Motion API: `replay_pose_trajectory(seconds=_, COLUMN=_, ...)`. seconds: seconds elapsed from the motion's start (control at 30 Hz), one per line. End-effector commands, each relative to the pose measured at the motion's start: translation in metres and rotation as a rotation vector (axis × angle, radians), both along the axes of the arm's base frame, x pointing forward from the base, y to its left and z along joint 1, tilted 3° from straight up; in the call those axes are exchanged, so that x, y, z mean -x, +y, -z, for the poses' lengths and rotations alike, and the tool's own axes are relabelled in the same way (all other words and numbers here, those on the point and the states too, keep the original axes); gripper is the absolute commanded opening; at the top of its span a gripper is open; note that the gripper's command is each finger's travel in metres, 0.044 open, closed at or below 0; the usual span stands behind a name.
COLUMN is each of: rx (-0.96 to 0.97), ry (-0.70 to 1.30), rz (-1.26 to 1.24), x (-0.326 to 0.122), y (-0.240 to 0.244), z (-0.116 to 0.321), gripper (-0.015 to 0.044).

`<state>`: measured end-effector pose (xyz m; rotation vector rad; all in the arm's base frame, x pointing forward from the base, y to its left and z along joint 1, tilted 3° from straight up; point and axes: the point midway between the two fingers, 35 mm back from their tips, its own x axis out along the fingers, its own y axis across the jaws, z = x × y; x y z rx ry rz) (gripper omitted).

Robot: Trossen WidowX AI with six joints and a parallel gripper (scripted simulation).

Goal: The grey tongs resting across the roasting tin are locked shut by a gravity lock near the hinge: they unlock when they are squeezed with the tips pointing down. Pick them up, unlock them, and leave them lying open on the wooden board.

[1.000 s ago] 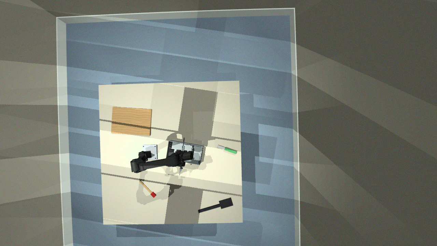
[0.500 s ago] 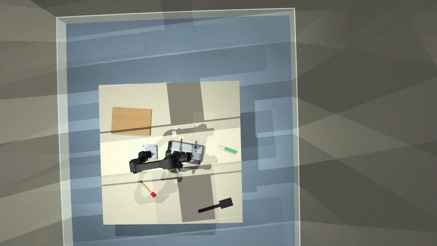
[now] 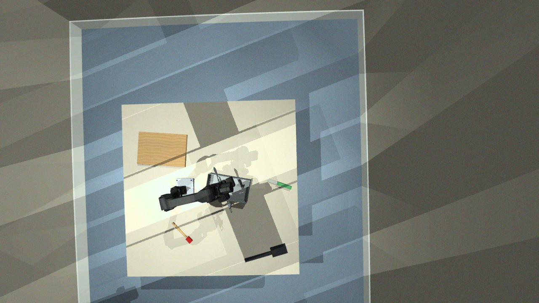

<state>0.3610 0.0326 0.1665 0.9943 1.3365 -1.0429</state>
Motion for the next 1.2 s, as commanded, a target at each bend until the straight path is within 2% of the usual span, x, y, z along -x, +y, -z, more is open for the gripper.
replay_pose_trajectory(seconds=0.0, rx=-0.010, ry=0.000, rz=-0.186, x=0.001, y=0.012, z=-0.001, gripper=-0.0150)
replay_pose_trajectory(seconds=1.17, rx=-0.053, ry=0.002, rz=-1.554, x=0.018, y=0.095, z=-0.002, gripper=-0.0150)
